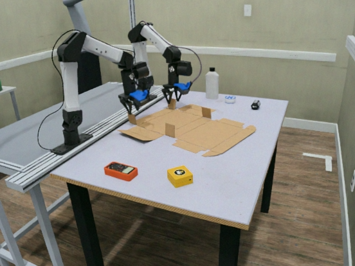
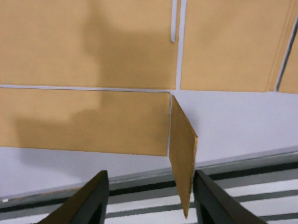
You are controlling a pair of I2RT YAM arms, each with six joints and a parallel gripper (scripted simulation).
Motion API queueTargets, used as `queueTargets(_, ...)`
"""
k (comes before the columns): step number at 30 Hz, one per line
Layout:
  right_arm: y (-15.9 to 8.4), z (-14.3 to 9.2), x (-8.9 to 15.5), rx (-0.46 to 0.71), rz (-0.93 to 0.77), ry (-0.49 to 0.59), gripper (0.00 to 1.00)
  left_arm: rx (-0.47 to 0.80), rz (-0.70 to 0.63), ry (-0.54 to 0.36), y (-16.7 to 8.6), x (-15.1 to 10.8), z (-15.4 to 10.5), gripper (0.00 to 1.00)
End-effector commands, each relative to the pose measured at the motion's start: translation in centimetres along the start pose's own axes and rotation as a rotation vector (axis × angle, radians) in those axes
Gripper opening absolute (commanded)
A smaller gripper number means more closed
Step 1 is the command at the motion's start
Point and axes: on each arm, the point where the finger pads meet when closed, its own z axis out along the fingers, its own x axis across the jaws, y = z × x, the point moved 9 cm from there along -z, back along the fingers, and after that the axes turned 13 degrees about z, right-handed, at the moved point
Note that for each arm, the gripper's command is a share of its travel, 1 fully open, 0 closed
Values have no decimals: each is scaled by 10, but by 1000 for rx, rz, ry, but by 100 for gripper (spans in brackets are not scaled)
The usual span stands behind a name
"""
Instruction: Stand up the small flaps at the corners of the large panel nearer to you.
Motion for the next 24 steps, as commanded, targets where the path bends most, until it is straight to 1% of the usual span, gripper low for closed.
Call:
queueTargets(1, 5, -19, -11, 2, 2, 28, 48, -39, 16, -6, 4, -2, -25, 76)
queueTargets(4, 7, -28, -18, 2, 2, 32, 48, -40, 16, -12, 4, -4, -39, 76)
queueTargets(6, 7, -28, -18, 2, 2, 32, 48, -40, 16, -12, 4, -4, -39, 76)
queueTargets(7, 7, -36, -15, 3, 0, 56, 48, -43, 16, -13, 5, -4, -43, 76)
queueTargets(8, 8, -32, -23, 2, 2, 31, 48, -43, 17, -15, 5, -5, -47, 76)
queueTargets(9, 9, -32, -26, 2, 3, 25, 48, -43, 17, -17, 5, -5, -50, 76)
queueTargets(12, 10, -42, -29, 2, 1, 44, 48, -45, 17, -22, 5, -6, -60, 76)
queueTargets(13, 10, -41, -32, 1, 2, 36, 48, -45, 17, -23, 5, -6, -62, 76)
queueTargets(18, 11, -43, -37, 1, 2, 29, 48, -45, 17, -26, 5, -7, -68, 76)
queueTargets(20, 11, -45, -36, 1, 2, 38, 48, -39, 17, -25, 6, -7, -68, 76)
queueTargets(21, 13, -44, -47, 3, 3, 23, 49, -23, 9, -29, 5, 3, -67, 76)
queueTargets(23, 13, -44, -47, 3, 3, 23, 49, -23, 9, -29, 5, 3, -67, 76)
queueTargets(24, 15, -46, -54, 0, 3, 22, 51, -12, 8, -24, 3, 12, -69, 76)
